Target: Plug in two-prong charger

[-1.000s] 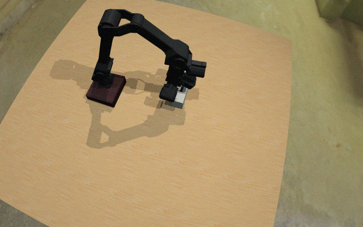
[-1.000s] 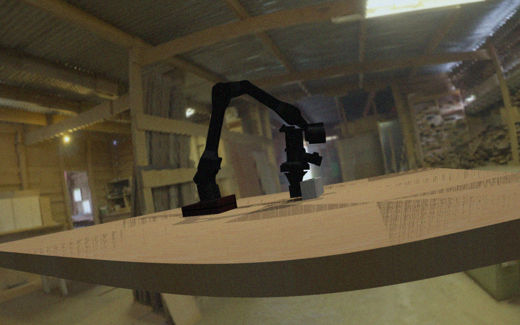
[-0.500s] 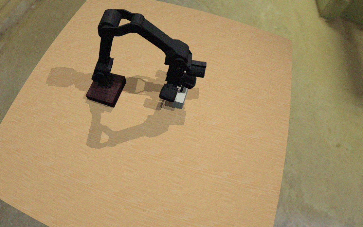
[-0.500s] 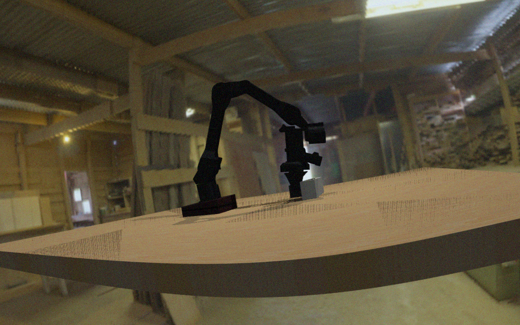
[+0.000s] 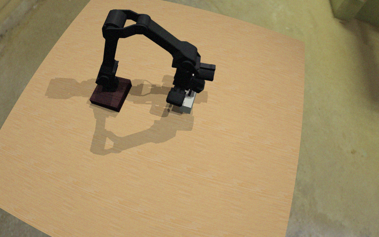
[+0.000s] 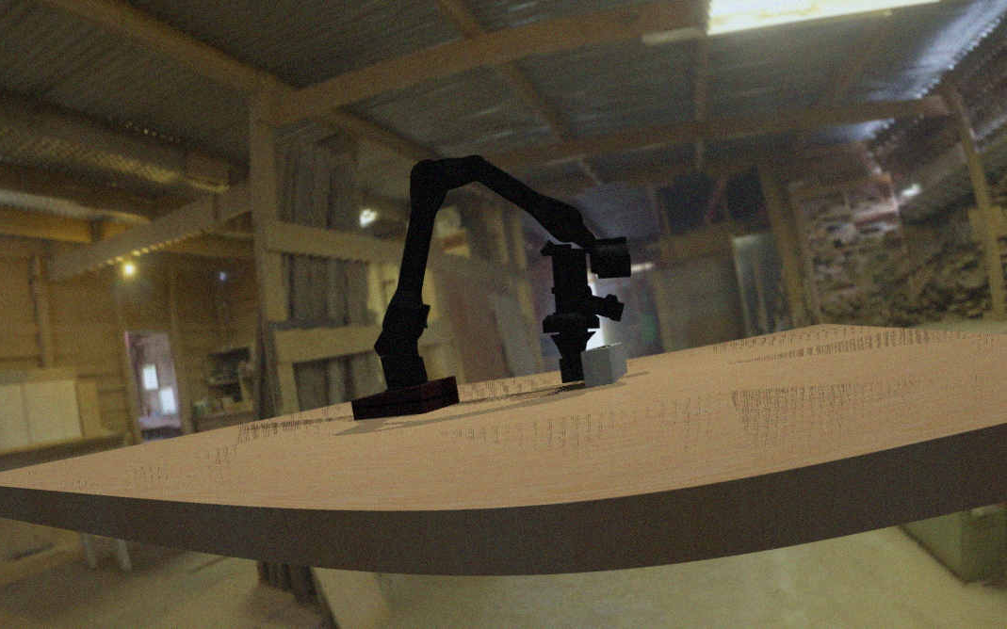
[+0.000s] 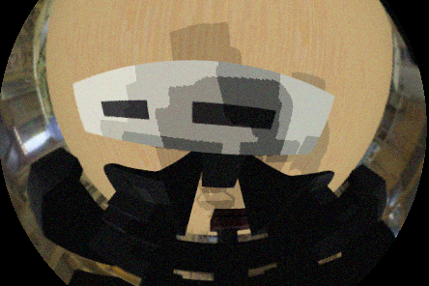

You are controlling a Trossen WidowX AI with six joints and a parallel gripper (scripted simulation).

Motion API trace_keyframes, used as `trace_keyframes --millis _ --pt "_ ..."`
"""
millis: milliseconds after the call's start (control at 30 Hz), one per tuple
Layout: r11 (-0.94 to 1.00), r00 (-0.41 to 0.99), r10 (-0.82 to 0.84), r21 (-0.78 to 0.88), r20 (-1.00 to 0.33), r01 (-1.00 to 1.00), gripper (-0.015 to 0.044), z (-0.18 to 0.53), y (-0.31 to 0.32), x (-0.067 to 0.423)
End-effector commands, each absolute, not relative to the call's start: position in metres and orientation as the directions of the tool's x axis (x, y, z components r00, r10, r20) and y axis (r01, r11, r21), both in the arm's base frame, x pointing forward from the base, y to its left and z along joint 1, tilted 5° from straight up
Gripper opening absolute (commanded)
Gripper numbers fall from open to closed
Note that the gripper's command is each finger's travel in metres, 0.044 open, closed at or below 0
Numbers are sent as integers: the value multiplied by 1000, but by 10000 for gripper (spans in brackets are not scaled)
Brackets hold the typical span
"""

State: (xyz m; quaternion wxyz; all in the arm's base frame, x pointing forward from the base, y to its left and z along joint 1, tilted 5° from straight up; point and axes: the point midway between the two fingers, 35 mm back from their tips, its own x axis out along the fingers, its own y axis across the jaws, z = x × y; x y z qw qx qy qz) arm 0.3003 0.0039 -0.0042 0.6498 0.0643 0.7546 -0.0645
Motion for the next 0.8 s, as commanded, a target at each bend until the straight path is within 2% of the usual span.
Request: trace_keyframes --millis 0,767 --pt "983 -116 7 -14 -993 182 0 0 2 308" --pt "983 -116 7 -14 -993 182 0 -3 2 308"
